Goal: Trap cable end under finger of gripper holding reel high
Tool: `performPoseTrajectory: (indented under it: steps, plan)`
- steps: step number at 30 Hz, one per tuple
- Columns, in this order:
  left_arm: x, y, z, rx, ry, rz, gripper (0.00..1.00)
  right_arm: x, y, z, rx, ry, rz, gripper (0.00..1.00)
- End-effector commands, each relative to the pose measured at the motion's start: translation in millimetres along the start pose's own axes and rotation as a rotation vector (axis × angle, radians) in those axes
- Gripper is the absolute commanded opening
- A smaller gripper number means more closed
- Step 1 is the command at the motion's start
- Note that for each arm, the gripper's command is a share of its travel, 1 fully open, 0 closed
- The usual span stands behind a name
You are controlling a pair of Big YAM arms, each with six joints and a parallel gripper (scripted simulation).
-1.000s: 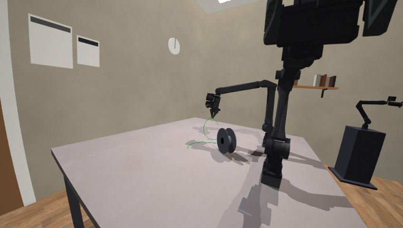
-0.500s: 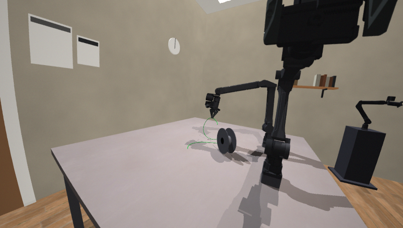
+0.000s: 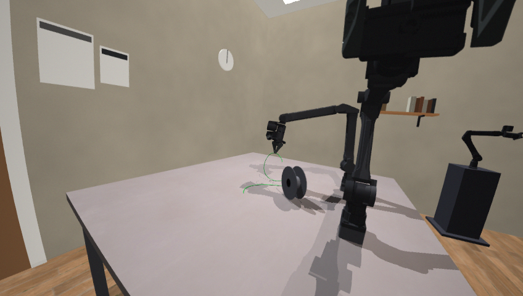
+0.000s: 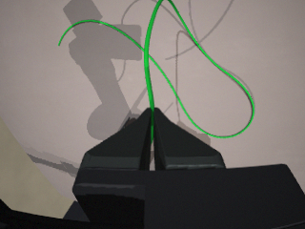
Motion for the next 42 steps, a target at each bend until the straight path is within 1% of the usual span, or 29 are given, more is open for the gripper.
performPoseTrajectory:
  steps: [1, 35, 42]
  plan:
    - [1.3, 8.0, 1.4, 0.009, -0.004, -0.031, 1.0, 15.9, 15.8, 18.4, 0.028, 0.016, -0.056, 0.0]
    - [1.3, 8.0, 1.4, 0.009, -0.004, -0.031, 1.0, 20.0, 14.0, 18.7, 0.037, 0.021, -0.073, 0.0]
    - [1.3, 8.0, 1.4, 0.009, -0.004, -0.031, 0.88, 20.0, 14.0, 18.7, 0.037, 0.021, -0.073, 0.0]
Point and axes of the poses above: on each arm, the point where the finger pads meet when closed, its own x axis back along the fingers, its own z axis across the jaws, y = z × x, the point moved 9 cm from there along x, back along the fingers, and after that the axes turned 13 degrees about x, right-handed, at the moved point
